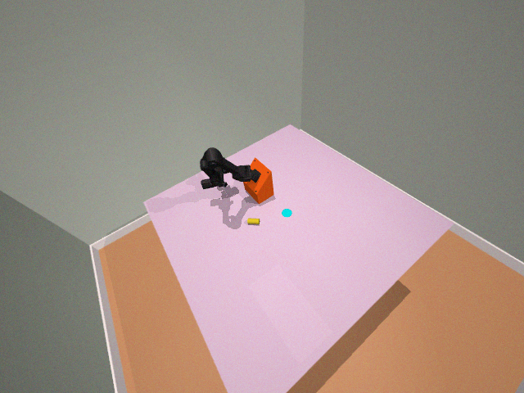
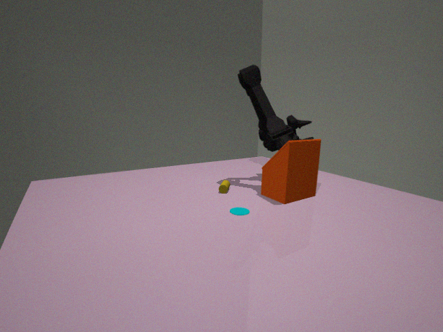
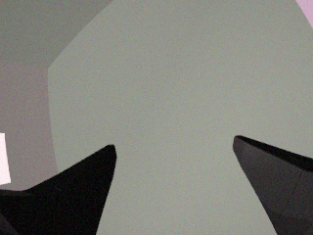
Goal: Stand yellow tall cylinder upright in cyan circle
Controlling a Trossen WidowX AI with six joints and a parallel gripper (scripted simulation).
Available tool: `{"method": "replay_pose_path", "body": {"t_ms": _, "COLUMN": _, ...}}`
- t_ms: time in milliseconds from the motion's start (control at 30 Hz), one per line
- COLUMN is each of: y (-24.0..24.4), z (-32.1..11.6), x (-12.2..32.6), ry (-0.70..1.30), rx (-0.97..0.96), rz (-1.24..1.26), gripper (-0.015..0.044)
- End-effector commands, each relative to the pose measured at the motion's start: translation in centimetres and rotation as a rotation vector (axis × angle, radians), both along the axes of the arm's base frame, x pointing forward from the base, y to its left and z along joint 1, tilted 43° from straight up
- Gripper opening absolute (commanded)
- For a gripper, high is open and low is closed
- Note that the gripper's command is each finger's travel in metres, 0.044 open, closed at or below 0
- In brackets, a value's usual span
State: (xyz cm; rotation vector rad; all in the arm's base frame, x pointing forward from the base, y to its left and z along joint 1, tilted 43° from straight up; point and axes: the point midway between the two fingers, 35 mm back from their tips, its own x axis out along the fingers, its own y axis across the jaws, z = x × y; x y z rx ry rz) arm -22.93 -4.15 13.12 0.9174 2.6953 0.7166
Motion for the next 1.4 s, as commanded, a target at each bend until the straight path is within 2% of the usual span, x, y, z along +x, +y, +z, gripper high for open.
{"method": "replay_pose_path", "body": {"t_ms": 0, "y": -0.1, "z": 0.0, "x": 0.0, "ry": 0.001, "rx": -0.004, "rz": 0.006, "gripper": 0.0374}}
{"method": "replay_pose_path", "body": {"t_ms": 100, "y": -1.9, "z": -0.1, "x": 0.1, "ry": 0.008, "rx": -0.057, "rz": 0.085, "gripper": 0.0309}}
{"method": "replay_pose_path", "body": {"t_ms": 433, "y": -9.5, "z": -0.5, "x": 2.5, "ry": -0.011, "rx": -0.293, "rz": 0.401, "gripper": 0.0309}}
{"method": "replay_pose_path", "body": {"t_ms": 767, "y": -15.6, "z": -1.1, "x": 7.6, "ry": -0.102, "rx": -0.497, "rz": 0.673, "gripper": 0.0309}}
{"method": "replay_pose_path", "body": {"t_ms": 1067, "y": -19.1, "z": -1.6, "x": 13.8, "ry": -0.233, "rx": -0.65, "rz": 0.877, "gripper": 0.0309}}
{"method": "replay_pose_path", "body": {"t_ms": 1367, "y": -20.5, "z": -2.1, "x": 20.7, "ry": -0.403, "rx": -0.776, "rz": 1.039, "gripper": 0.0309}}
